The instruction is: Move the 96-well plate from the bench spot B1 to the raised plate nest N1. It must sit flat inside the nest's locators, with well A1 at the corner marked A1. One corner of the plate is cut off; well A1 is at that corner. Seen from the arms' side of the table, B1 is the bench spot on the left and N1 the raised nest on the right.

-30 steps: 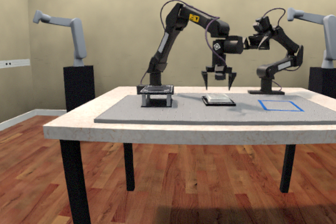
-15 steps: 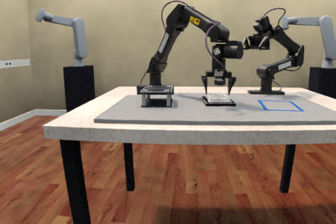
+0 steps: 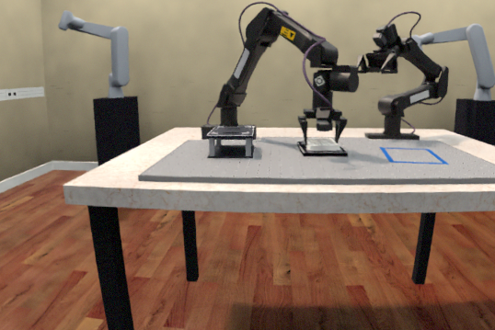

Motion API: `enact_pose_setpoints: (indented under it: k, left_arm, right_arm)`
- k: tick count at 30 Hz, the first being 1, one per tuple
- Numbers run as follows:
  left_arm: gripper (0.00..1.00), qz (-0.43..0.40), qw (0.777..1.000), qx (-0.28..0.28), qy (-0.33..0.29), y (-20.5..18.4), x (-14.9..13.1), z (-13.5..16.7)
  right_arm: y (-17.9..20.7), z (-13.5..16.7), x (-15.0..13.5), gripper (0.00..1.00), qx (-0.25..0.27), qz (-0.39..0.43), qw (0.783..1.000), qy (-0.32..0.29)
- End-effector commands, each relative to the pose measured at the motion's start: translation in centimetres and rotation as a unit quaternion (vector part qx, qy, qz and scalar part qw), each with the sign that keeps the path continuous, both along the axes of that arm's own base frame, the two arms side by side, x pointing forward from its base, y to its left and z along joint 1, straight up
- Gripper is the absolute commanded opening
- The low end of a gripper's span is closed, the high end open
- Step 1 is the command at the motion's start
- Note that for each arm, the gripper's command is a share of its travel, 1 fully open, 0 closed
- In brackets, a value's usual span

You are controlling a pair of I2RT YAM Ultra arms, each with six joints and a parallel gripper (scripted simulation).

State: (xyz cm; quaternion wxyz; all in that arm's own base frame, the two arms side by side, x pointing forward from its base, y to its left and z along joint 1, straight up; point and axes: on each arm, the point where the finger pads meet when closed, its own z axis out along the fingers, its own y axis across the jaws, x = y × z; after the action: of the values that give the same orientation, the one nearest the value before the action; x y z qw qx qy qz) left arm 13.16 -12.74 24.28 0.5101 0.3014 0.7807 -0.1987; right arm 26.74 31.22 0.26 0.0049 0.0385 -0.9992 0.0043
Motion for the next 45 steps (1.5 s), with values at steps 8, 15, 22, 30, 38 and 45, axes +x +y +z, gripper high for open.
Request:
enact_pose_setpoints:
  k: [8, 15, 22, 30, 38, 45]
  left_arm:
    - [1.00, -0.001, 1.000, 0.003, 0.000, 0.2, -0.2, -0.1]
    - [1.00, -0.001, 1.000, 0.003, 0.000, 0.2, -0.2, -0.1]
    - [1.00, -0.001, 1.000, 0.003, 0.000, 0.2, -0.2, -0.1]
    - [1.00, -0.001, 1.000, 0.003, 0.000, 0.2, -0.2, -0.1]
    - [1.00, -0.028, 0.999, -0.029, -0.020, -2.1, 0.1, 2.7]
    - [1.00, -0.059, 0.997, -0.042, -0.030, -7.0, 1.8, 5.7]
  right_arm:
    - [0.2, 0.7, 0.4, 0.82, 0.014, -0.002, 1.000, -0.013]
    - [0.2, 1.1, 0.4, 0.80, 0.013, -0.003, 1.000, -0.012]
    - [0.2, 5.7, 0.3, 0.80, 0.012, -0.003, 1.000, -0.012]
    - [0.1, 9.9, 0.2, 0.80, 0.012, -0.004, 1.000, -0.012]
    - [-1.7, 9.6, 1.3, 0.80, 0.026, 0.028, 0.999, -0.026]
    - [-8.2, 9.4, 2.2, 0.80, 0.019, 0.041, 0.999, -0.024]
